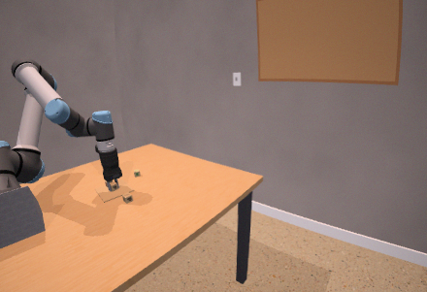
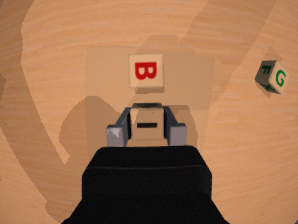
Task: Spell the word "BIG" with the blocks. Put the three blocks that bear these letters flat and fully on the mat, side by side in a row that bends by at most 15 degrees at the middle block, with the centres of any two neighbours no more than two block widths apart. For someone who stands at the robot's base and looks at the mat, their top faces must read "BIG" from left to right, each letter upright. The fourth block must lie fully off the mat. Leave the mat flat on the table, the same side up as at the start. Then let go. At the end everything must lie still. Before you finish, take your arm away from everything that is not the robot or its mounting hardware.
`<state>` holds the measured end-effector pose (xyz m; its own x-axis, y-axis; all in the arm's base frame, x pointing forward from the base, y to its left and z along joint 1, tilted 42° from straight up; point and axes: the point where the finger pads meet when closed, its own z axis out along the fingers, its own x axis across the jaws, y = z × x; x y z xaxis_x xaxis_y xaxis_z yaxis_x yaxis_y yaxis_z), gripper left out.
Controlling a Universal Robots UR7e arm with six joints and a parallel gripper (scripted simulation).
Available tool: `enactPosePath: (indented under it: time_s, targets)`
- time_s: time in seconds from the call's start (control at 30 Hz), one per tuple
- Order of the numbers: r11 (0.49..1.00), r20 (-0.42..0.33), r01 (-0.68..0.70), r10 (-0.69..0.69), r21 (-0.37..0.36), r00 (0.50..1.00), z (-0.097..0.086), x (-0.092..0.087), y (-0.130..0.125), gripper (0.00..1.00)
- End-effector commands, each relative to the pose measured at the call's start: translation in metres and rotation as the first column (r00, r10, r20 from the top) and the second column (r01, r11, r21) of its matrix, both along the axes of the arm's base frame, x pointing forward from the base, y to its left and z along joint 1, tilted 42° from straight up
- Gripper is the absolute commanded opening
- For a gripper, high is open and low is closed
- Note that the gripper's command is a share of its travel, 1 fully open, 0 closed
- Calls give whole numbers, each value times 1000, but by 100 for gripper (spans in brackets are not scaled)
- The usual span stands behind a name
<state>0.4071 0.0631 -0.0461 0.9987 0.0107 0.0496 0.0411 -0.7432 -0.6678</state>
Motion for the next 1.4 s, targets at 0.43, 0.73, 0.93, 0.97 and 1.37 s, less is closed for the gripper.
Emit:
enactPosePath:
  time_s: [0.43, 0.73, 0.93, 0.97, 1.37]
  targets:
    - [1000, -2, 0, 0, 2, 1000, -1, -1, 1, 57]
    - [1000, -2, 0, 0, 2, 1000, -1, -1, 1, 63]
    - [1000, -2, 0, 0, 2, 1000, -1, -1, 1, 69]
    - [1000, -2, 0, 0, 2, 1000, -1, -1, 1, 69]
    - [1000, -2, 0, 0, 2, 1000, -1, -1, 1, 87]
